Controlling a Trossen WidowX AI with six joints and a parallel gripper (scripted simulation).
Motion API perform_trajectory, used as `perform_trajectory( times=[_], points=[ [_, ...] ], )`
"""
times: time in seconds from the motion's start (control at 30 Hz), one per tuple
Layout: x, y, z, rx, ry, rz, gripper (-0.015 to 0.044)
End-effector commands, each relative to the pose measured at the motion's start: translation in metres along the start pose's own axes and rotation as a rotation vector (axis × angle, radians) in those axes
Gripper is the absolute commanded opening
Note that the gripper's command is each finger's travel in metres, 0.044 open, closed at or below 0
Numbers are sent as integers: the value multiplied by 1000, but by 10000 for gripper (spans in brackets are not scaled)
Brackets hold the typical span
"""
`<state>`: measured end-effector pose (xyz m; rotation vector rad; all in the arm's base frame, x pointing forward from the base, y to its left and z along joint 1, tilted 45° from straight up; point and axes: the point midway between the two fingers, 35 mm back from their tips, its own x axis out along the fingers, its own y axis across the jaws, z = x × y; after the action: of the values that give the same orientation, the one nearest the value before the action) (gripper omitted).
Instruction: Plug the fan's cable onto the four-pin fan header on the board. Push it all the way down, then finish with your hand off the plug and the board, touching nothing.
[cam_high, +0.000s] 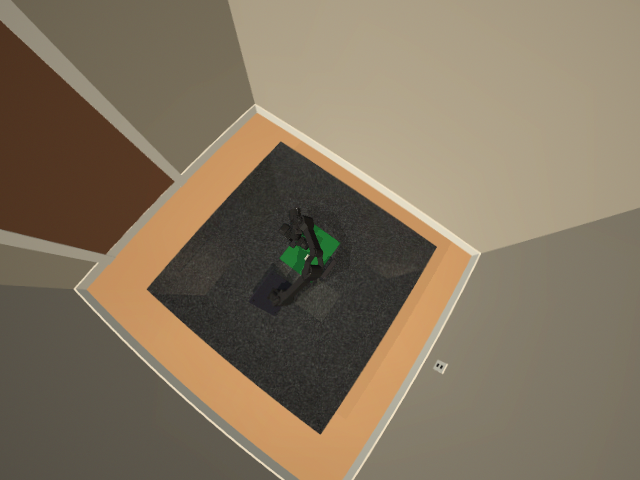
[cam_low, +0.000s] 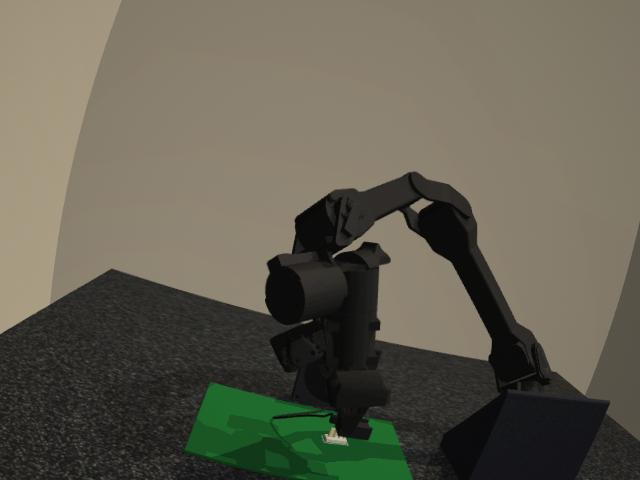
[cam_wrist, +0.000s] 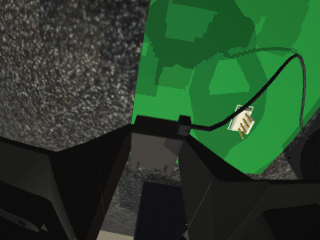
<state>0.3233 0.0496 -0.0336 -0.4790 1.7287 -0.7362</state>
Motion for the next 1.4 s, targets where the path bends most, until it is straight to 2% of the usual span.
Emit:
perform_trajectory(
  times=[0.0, 0.67, 1.37],
  points=[
    [-3, -5, 9, -101, -15, 7, 0],
    [-15, -31, 56, -774, -125, -34, 0],
    [-28, -70, 102, -1462, -178, -178, 0]
  ],
)
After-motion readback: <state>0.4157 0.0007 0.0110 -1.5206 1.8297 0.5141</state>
